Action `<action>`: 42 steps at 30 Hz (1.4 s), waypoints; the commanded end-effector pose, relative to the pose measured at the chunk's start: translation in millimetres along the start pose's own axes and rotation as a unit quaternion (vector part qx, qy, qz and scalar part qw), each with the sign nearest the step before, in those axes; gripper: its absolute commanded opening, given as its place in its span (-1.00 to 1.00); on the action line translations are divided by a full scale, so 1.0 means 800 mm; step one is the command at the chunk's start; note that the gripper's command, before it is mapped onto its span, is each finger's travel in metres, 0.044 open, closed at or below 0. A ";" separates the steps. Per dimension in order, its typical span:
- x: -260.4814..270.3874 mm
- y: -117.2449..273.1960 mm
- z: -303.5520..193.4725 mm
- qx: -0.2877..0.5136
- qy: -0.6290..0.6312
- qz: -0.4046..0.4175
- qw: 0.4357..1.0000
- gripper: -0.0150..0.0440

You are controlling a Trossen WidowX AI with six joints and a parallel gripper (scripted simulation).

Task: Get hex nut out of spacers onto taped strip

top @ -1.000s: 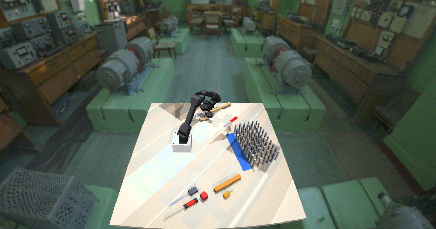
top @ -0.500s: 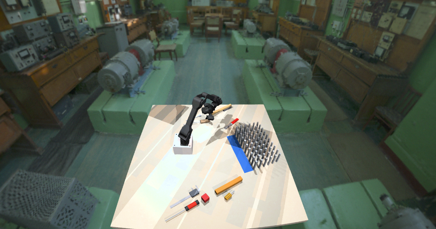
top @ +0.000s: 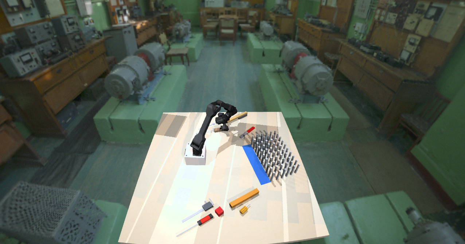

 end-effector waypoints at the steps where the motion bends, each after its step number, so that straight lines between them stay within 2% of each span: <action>1: 0.006 -0.014 -0.003 -0.006 -0.001 0.003 1.000 0.46; 17: 0.013 -0.038 -0.013 -0.006 -0.001 0.004 1.000 0.46; 36: 0.013 -0.038 -0.013 -0.006 -0.001 0.004 1.000 0.03; 42: -0.003 0.002 -0.001 -0.005 -0.001 0.003 1.000 -0.49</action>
Point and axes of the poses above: the point midway between the two fingers, 35 mm back from their tips, its own y axis back along the fingers, its own x axis across the jaws, z = x × y, the point moved 3 cm from there along y, back along the fingers, and after that the axes turned 9 degrees about -y, right-handed, at the moved point
